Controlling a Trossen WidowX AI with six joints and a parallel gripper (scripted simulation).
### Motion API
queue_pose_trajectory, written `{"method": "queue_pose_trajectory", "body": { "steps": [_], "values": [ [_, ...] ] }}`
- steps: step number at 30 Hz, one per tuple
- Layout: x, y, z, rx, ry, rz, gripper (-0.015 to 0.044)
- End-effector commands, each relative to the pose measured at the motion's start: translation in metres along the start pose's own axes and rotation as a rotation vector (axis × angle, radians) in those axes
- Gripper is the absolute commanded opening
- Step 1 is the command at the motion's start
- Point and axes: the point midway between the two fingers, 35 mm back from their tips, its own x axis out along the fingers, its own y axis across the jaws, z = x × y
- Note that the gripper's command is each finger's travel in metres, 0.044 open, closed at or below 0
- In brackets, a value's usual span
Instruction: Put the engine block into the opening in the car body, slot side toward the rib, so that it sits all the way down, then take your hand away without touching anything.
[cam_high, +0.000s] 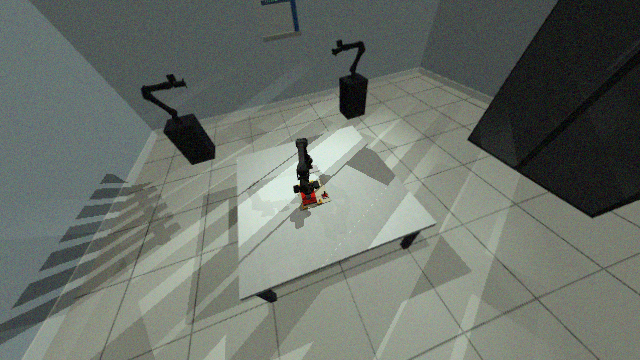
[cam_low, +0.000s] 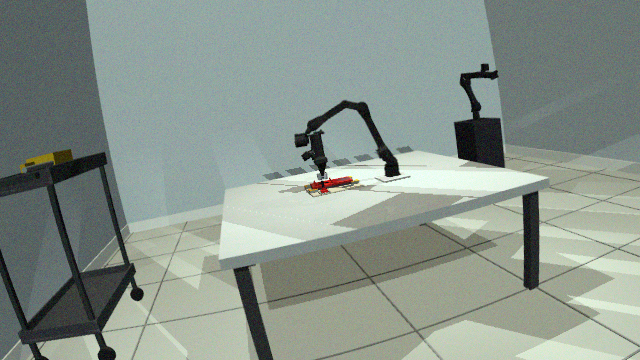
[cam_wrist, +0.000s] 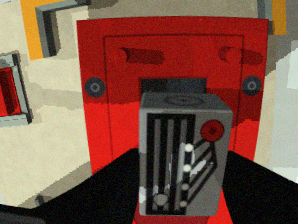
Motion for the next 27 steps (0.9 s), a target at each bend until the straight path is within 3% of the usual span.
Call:
{"method": "queue_pose_trajectory", "body": {
  "steps": [1,19,27],
  "values": [
    [-0.0006,0.0002,0.0013,-0.016,-0.003,0.002,0.0159],
    [-0.0012,0.0004,0.0024,-0.175,-0.004,0.002,0.0159],
    [-0.0012,0.0004,0.0024,-0.107,-0.004,0.002,0.0159]
  ]
}}
